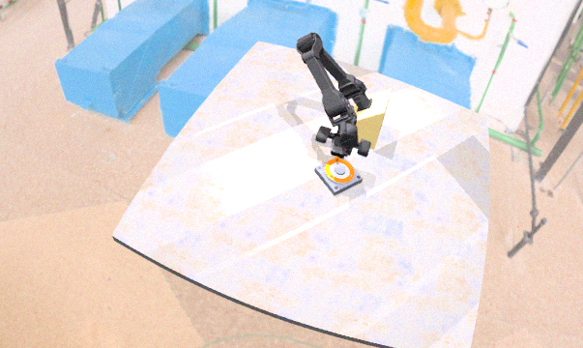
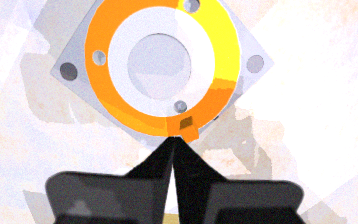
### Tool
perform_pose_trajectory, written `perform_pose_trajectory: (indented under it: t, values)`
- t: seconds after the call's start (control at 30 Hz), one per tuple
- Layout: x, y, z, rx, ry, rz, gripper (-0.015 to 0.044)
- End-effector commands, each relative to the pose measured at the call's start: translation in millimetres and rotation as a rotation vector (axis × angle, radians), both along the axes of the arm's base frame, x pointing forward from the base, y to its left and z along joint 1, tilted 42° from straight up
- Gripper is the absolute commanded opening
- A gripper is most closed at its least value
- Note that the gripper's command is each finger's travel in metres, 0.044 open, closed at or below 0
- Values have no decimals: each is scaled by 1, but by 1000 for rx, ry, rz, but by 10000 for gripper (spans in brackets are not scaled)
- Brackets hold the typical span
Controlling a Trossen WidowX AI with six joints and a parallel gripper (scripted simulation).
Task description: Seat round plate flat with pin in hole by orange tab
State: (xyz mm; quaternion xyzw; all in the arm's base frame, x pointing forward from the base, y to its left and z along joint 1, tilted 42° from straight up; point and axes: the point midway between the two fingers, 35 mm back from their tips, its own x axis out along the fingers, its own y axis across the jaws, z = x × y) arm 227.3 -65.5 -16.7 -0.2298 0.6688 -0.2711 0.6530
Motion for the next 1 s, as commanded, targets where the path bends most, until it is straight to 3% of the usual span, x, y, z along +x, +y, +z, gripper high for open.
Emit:
perform_pose_trajectory:
  t: [0.0, 0.7, 0.97]
  values:
    - [3, -6, 5, -7, -7, -3, 0]
    - [11, -16, 14, -7, -8, -2, 0]
    - [11, 6, 36, -4, -8, -2, 0]
